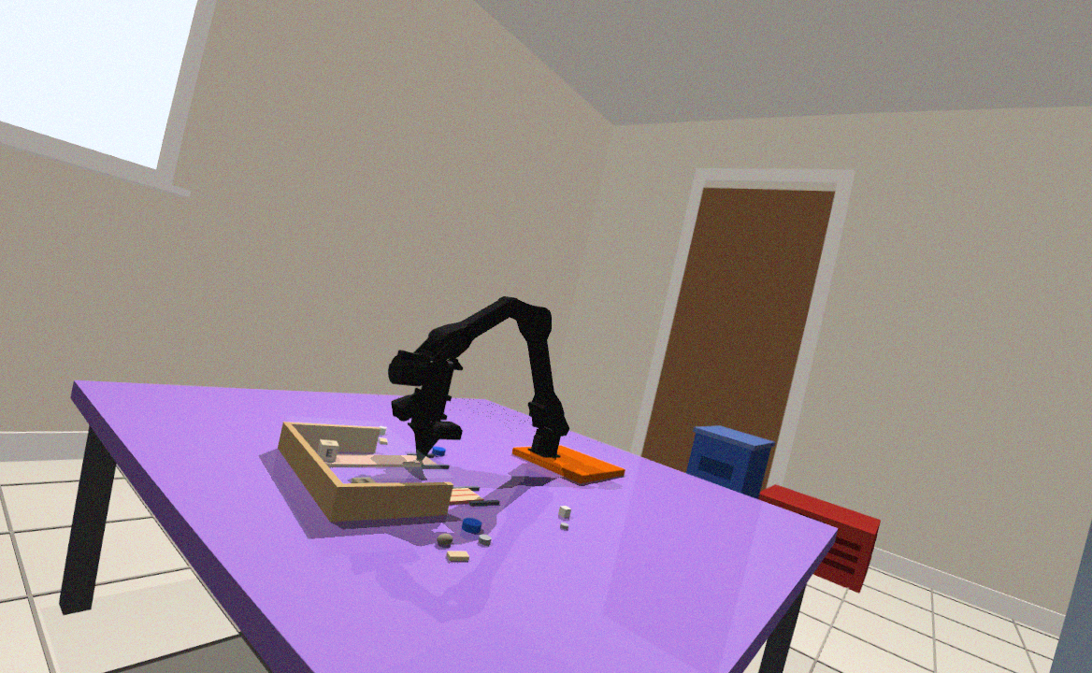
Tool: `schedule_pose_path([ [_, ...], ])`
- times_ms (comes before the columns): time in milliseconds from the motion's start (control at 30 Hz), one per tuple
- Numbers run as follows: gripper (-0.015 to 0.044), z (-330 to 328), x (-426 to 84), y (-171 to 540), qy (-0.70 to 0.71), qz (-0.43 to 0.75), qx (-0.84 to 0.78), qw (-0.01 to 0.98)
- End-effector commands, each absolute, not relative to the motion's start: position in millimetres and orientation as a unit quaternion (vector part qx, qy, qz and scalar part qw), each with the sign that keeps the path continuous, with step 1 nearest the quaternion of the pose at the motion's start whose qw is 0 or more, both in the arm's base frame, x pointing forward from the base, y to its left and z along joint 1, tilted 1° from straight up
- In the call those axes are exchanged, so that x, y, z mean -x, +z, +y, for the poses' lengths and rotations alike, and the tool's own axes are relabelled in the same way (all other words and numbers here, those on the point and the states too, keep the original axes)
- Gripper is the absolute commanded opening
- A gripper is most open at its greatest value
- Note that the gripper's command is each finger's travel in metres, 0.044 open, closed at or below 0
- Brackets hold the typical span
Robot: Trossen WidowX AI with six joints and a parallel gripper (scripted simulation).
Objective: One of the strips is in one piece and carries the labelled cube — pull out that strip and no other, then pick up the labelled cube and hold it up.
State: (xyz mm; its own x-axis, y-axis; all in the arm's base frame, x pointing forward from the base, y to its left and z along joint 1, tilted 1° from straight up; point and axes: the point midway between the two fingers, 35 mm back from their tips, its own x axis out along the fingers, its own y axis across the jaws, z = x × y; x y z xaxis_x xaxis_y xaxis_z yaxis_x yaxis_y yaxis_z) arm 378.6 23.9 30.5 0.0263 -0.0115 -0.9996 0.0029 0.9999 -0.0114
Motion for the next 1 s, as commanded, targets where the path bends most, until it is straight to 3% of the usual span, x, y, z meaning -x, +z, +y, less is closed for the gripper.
schedule_pose_path([
  [0, 0.0, 23.2, -378.4, 28.7, -0.005, 0.698, 0.006, 0.716],
  [967, 0.0, 23.2, -379.3, 25.9, -0.005, 0.698, 0.006, 0.716],
])
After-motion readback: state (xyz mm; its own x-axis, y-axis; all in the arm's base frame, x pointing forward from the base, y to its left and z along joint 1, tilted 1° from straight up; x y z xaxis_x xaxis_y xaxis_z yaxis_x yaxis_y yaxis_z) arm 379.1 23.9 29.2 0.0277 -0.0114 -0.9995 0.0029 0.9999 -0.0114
